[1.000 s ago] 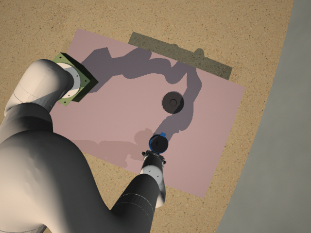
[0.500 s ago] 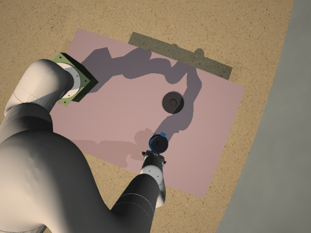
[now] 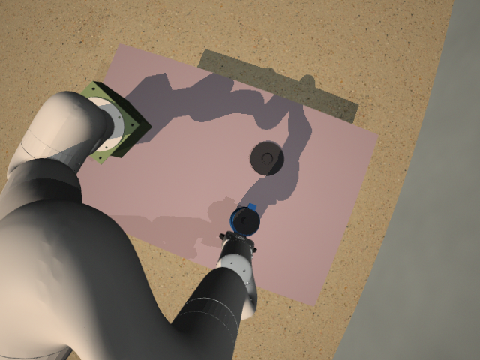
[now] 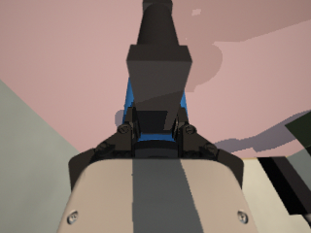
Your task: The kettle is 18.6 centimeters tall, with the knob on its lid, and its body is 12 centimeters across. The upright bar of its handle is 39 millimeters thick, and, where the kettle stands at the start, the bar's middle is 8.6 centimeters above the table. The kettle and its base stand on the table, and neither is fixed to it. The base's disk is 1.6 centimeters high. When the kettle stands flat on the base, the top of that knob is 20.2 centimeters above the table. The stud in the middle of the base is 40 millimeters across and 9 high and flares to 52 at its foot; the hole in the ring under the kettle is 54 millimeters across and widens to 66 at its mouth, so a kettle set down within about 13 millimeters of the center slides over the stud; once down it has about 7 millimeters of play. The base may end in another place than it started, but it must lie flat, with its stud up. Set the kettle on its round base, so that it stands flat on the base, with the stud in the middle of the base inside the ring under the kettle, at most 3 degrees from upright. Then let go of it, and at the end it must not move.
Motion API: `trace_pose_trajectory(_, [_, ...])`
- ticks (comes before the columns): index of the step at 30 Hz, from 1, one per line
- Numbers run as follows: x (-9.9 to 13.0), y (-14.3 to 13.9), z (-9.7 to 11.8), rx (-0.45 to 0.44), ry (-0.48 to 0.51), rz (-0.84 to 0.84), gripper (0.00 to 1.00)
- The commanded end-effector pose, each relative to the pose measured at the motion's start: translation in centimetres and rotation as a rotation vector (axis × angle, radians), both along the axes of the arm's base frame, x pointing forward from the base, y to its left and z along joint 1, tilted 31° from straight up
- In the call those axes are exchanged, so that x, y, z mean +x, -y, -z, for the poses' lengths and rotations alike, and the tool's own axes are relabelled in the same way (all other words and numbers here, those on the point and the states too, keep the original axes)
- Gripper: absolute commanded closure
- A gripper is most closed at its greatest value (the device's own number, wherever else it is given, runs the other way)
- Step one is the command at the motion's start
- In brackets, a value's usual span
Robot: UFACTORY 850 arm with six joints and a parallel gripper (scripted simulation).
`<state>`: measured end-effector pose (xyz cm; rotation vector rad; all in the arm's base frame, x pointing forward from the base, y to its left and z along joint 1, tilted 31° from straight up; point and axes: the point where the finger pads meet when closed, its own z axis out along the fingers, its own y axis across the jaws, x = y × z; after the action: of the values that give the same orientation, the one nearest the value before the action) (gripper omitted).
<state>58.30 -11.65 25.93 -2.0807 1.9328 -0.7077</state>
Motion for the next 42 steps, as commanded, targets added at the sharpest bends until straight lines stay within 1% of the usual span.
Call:
trace_pose_trajectory(1, [0.0,-0.2,0.0,-0.001,0.002,0.000,1.00])
trace_pose_trajectory(20, [0.0,-1.5,0.2,-0.001,0.003,0.000,1.00])
trace_pose_trajectory(37, [-0.2,-3.7,0.8,-0.001,0.003,0.000,1.00])
trace_pose_trajectory(42, [-0.2,-4.8,1.0,-0.001,0.003,0.000,1.00])
